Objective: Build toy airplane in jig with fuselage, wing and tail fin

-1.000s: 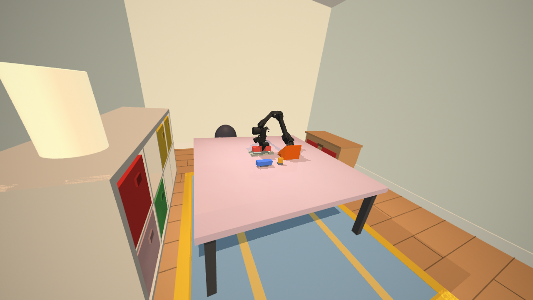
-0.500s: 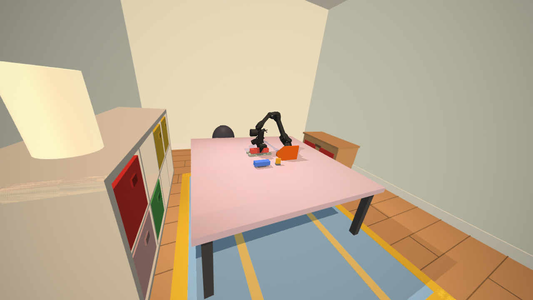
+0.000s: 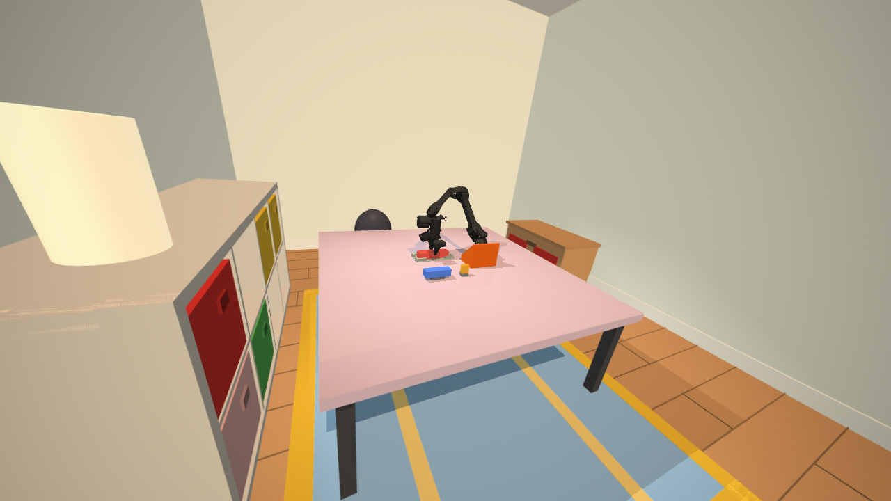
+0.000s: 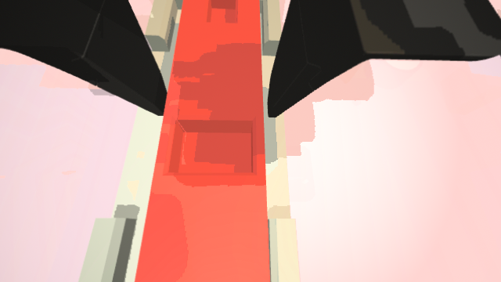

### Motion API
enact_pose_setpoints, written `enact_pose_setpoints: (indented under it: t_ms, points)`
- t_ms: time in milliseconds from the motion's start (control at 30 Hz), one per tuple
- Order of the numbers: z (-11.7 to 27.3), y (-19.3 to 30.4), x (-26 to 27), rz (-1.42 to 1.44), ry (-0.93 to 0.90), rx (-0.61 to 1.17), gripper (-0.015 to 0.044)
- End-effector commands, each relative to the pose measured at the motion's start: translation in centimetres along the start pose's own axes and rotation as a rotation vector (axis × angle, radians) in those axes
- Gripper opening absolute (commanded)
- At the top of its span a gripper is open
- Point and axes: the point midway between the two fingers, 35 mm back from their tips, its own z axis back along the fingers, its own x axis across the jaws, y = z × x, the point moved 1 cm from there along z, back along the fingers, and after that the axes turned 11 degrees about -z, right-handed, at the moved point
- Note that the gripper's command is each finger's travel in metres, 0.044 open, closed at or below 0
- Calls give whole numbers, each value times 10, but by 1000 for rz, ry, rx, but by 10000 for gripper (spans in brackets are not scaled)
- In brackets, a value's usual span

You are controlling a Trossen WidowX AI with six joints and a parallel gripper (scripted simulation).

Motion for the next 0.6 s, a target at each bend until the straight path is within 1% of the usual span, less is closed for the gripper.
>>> enact_pose_setpoints:
  t_ms: [0, 100, 133, 333, 400, 567]
  points:
    - [0, 0, 0, -1, 0, 0, 347]
    - [0, 0, 0, -1, 0, 0, 426]
    - [0, 0, 0, -1, 0, 0, 440]
    - [3, -1, 0, -1, 0, 0, 440]
    - [22, -3, 2, 1, -5, -1, 440]
    - [97, -1, 2, 7, -3, -1, 440]
